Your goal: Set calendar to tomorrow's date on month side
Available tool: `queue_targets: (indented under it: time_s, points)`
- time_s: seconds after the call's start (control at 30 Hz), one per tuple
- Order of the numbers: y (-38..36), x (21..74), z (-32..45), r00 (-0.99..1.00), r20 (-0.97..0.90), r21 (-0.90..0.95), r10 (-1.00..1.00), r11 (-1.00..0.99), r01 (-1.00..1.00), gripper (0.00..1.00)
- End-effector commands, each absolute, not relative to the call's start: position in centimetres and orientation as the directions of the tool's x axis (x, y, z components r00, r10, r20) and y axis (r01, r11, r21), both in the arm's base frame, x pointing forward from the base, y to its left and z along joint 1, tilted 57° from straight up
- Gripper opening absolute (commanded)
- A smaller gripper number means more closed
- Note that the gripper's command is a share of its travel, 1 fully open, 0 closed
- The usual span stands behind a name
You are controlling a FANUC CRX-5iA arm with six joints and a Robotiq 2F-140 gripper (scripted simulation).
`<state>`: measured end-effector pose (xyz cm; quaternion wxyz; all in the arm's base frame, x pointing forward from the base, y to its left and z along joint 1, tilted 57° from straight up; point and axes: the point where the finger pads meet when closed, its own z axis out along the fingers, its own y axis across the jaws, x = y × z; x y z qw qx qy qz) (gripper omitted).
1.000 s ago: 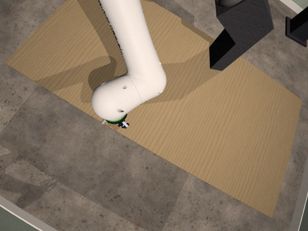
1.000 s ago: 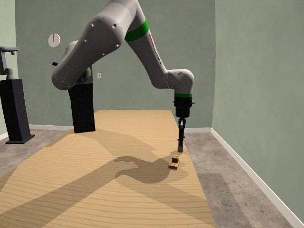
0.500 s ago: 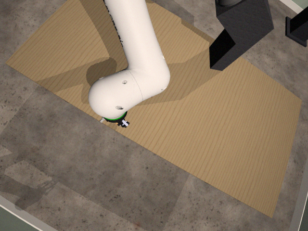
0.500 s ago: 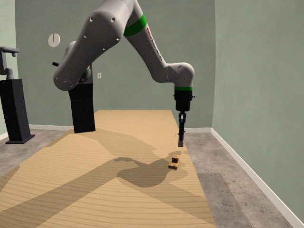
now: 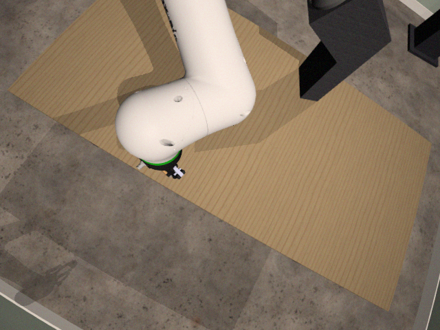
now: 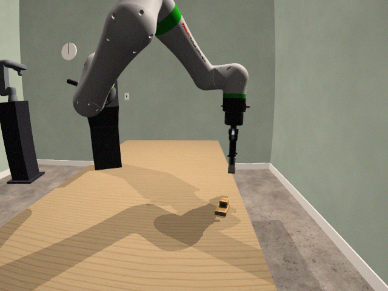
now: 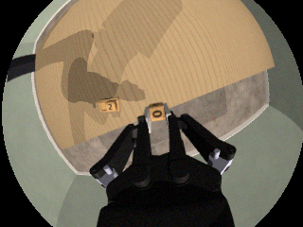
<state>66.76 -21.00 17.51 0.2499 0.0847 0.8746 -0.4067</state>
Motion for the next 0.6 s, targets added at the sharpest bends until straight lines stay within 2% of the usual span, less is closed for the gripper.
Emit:
queue_targets:
  time_s: [0.0,0.27,0.57]
  points:
    - [-20.96,66.76,17.53,-0.861,-0.506,-0.669,-0.055,0.655,0.351,0.24]
    - [-21.04,66.71,17.61,-0.873,-0.481,-0.687,-0.080,0.652,0.319,0.24]
    - [-21.82,66.22,18.34,-0.930,-0.221,-0.809,-0.295,0.588,0.006,0.24]
